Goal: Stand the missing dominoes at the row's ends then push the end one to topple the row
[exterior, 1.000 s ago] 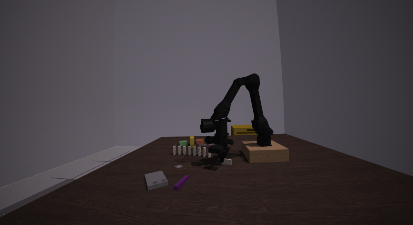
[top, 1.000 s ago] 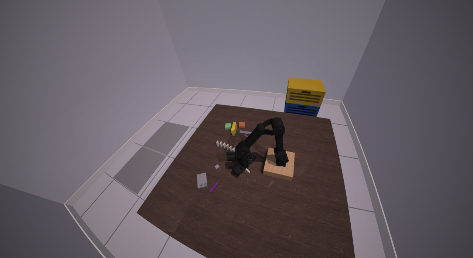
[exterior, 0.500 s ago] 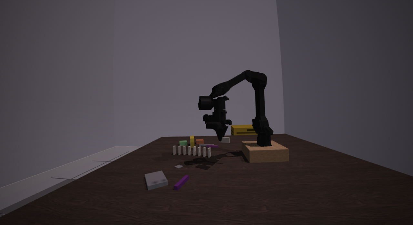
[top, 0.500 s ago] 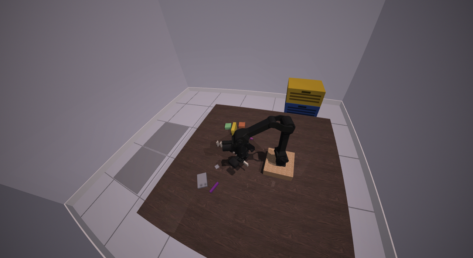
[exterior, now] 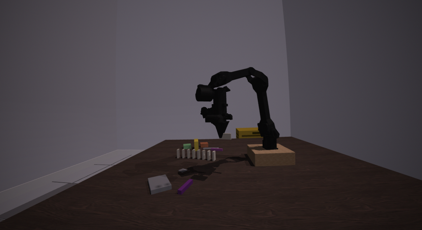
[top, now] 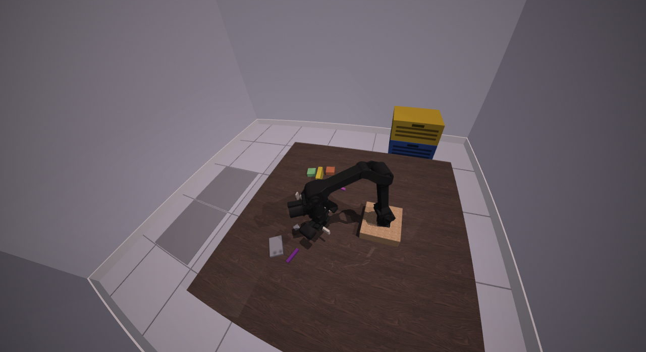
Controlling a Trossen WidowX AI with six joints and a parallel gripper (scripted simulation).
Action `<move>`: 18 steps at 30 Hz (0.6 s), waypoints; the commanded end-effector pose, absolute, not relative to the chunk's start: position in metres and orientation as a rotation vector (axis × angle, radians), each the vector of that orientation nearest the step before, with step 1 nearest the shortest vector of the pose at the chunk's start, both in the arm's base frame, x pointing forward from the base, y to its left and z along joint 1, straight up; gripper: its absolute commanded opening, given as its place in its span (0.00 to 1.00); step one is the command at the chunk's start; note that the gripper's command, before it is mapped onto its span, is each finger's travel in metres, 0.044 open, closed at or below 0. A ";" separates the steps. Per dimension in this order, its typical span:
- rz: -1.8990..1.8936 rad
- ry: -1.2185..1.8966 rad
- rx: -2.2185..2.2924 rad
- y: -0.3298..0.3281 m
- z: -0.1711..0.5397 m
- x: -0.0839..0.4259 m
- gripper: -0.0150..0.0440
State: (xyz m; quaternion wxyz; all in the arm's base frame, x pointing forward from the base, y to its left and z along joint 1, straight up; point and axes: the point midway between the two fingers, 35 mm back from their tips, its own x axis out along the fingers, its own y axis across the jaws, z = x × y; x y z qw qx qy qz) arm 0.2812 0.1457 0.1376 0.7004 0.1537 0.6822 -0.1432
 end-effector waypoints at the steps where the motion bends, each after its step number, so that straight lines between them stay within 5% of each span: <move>1: -0.324 1.520 0.343 0.151 0.137 0.284 0.30; 18: -0.163 1.183 0.134 0.182 0.092 0.332 0.30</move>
